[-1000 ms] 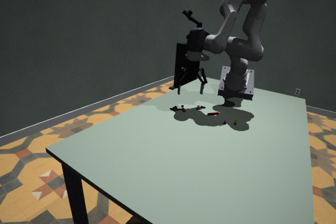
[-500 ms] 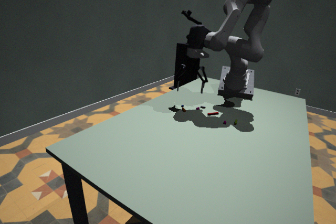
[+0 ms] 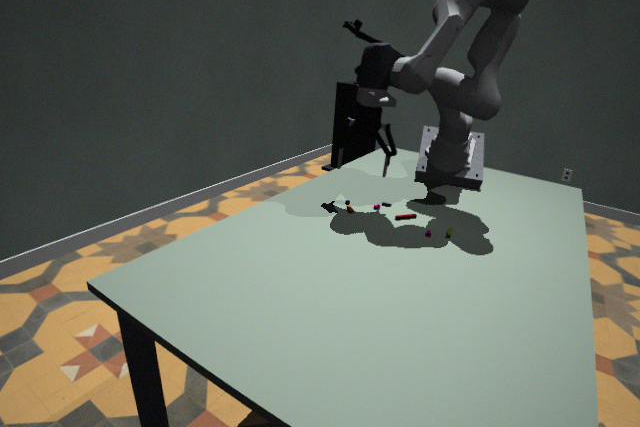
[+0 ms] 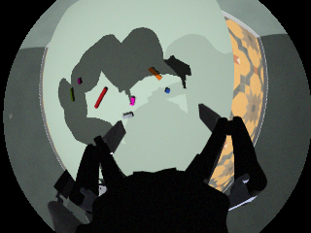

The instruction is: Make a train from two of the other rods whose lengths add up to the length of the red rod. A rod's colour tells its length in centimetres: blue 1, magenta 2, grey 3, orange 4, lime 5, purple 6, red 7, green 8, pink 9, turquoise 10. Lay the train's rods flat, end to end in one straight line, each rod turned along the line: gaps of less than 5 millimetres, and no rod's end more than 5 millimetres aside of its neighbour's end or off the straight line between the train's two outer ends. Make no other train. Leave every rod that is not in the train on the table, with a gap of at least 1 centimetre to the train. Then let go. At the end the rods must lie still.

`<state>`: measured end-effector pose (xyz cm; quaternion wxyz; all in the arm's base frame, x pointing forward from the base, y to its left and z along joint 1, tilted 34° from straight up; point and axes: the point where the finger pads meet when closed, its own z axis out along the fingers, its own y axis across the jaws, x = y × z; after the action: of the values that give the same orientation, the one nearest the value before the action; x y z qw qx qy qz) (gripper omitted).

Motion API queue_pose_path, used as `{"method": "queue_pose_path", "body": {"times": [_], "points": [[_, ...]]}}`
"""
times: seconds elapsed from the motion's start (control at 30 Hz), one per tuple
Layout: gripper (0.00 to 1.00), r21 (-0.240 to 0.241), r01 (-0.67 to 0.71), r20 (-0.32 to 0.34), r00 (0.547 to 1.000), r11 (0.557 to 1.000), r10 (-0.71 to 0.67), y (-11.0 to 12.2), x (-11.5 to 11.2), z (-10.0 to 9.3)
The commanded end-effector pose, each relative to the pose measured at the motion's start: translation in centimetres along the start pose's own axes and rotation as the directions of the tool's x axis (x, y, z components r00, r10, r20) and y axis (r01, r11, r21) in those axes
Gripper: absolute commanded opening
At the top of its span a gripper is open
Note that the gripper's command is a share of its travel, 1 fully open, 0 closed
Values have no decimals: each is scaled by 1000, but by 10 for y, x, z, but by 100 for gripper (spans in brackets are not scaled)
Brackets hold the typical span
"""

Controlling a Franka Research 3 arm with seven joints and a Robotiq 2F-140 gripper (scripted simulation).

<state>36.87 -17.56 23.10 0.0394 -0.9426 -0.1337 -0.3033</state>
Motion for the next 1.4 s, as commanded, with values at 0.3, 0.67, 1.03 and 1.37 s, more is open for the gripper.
{"method": "queue_pose_path", "body": {"times": [0.3,0.67,1.03,1.37], "points": [[100,1,-291,6,957,957,291,-5,5,-8],[100,-2,-499,-1,867,867,499,-8,11,-18],[100,-2,-652,-7,758,758,652,-11,16,-26],[100,0,-773,-12,634,634,773,-14,22,-32]]}}
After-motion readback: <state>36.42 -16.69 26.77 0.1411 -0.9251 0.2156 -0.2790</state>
